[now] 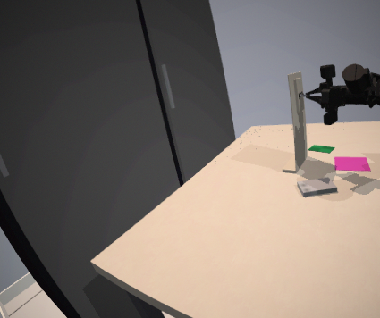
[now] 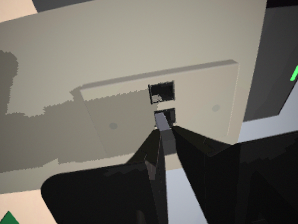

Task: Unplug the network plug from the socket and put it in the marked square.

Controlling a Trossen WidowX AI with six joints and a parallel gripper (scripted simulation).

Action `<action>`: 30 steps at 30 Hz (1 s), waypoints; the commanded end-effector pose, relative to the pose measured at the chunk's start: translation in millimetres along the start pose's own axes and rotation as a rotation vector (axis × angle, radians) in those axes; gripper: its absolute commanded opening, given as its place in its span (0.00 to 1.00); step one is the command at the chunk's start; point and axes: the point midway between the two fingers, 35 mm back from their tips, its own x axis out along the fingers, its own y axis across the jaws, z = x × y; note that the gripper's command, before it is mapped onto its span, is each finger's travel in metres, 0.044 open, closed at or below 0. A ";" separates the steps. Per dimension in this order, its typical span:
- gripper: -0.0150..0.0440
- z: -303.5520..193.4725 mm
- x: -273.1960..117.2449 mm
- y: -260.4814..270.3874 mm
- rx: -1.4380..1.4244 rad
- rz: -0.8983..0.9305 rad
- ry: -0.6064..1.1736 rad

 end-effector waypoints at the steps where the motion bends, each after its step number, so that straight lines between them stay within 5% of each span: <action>1: 0.25 -0.8 -3.2 0.5 0.002 0.002 -0.001; 30: 0.25 -8.0 -19.6 0.6 0.001 0.003 0.000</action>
